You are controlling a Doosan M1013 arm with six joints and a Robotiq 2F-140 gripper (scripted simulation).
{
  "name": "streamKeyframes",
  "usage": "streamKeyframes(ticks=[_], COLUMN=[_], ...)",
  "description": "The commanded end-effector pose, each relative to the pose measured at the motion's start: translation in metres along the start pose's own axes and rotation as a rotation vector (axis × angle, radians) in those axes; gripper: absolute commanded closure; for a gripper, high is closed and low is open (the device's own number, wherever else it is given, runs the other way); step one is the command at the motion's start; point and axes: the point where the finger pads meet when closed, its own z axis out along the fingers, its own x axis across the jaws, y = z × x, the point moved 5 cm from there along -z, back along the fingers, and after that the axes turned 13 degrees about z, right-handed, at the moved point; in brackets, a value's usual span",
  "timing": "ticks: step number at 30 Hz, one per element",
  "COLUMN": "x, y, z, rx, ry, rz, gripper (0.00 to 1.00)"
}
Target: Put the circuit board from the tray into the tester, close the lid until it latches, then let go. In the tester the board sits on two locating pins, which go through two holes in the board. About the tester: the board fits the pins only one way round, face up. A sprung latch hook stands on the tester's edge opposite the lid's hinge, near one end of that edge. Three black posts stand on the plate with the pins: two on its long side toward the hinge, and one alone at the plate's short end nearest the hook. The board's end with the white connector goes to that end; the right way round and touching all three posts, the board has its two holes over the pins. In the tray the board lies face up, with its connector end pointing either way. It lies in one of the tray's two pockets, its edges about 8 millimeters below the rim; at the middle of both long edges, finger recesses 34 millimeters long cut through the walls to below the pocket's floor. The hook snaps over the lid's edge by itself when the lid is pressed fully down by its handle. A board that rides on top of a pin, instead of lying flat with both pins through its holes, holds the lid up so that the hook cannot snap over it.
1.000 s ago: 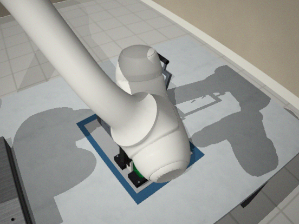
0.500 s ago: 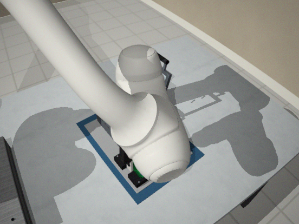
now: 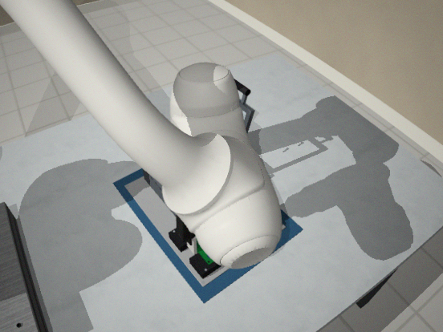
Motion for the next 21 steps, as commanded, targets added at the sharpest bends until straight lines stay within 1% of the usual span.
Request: streamKeyframes(ticks=[1,21], x=[-0.003,-0.003], y=[-0.001,-0.001], z=[-0.003,-0.017], rx=[-0.003,-0.003], ry=[-0.006,-0.006], rz=[-0.004,-0.004], gripper=[0.54,0.54])
